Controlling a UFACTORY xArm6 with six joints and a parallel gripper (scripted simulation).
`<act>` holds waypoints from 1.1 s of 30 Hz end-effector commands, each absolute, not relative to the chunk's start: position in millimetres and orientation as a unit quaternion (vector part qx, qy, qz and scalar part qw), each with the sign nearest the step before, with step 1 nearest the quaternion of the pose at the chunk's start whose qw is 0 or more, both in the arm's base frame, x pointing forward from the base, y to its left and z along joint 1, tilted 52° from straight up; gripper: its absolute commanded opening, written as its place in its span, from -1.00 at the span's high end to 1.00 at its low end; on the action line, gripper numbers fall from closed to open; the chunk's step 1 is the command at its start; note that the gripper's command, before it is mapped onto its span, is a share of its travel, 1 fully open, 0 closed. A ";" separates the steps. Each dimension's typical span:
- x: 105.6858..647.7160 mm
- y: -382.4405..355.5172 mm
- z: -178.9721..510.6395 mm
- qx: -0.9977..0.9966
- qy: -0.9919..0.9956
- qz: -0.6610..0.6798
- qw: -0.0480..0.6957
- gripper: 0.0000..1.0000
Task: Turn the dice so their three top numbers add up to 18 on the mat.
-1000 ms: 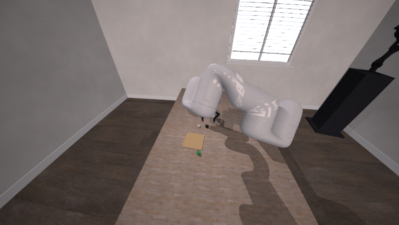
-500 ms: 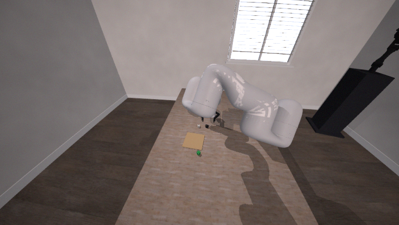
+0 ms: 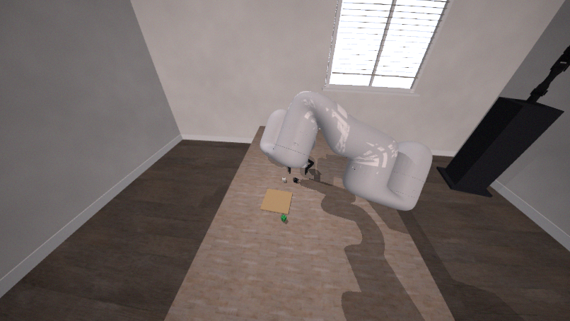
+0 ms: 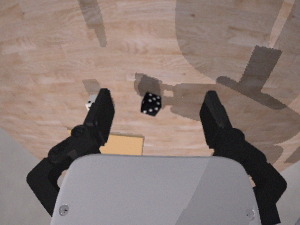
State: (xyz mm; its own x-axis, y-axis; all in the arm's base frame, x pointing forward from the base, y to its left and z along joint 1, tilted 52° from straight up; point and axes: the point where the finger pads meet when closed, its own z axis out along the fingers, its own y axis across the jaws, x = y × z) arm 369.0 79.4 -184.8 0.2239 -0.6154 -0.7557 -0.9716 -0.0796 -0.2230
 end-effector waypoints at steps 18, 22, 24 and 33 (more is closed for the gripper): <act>430.9 84.6 -168.8 -0.693 0.573 0.244 0.364 -1.00; 437.7 85.3 -167.1 -0.693 0.573 0.244 0.364 -1.00; 438.0 85.3 -167.0 -0.693 0.573 0.244 0.364 -1.00; 438.0 85.3 -167.0 -0.693 0.573 0.244 0.364 -1.00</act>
State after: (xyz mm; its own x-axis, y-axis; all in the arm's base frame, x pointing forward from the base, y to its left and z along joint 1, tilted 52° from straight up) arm 436.4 86.4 -167.7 0.2234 -0.6154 -0.7559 -0.9717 -0.0797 -0.2223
